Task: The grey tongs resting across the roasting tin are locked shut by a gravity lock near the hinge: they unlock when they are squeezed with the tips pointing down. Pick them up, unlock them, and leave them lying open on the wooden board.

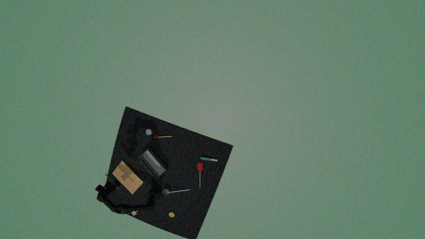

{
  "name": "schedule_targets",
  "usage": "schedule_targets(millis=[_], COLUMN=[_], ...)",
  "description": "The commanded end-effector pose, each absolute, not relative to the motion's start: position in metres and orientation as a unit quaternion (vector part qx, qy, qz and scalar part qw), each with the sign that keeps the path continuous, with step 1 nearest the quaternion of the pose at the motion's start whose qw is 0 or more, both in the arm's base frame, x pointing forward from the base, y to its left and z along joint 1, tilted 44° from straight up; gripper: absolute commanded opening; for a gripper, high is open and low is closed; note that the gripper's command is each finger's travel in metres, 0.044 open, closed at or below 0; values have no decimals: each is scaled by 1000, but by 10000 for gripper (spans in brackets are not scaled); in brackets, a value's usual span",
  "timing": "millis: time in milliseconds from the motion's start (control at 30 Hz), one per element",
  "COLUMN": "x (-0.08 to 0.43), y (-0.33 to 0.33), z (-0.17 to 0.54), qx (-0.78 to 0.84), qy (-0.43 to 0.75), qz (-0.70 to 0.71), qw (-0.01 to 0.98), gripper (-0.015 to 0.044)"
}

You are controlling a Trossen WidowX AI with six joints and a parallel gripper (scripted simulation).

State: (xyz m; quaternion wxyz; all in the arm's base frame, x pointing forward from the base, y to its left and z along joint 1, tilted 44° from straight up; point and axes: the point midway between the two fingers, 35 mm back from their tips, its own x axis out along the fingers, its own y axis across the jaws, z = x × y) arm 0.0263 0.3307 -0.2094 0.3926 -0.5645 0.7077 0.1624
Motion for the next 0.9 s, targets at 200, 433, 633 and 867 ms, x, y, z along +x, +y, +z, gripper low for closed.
schedule_targets(millis=[200,433,633,867], x=[26,26,25,25], y=[336,331,325,319], z=[-207,-216,-224,-234], qx=[-561,-559,-558,-556], qy=[708,708,707,707], qz=[169,171,173,176], qw=[394,396,398,400], gripper=[-150,-150,-150,-150])
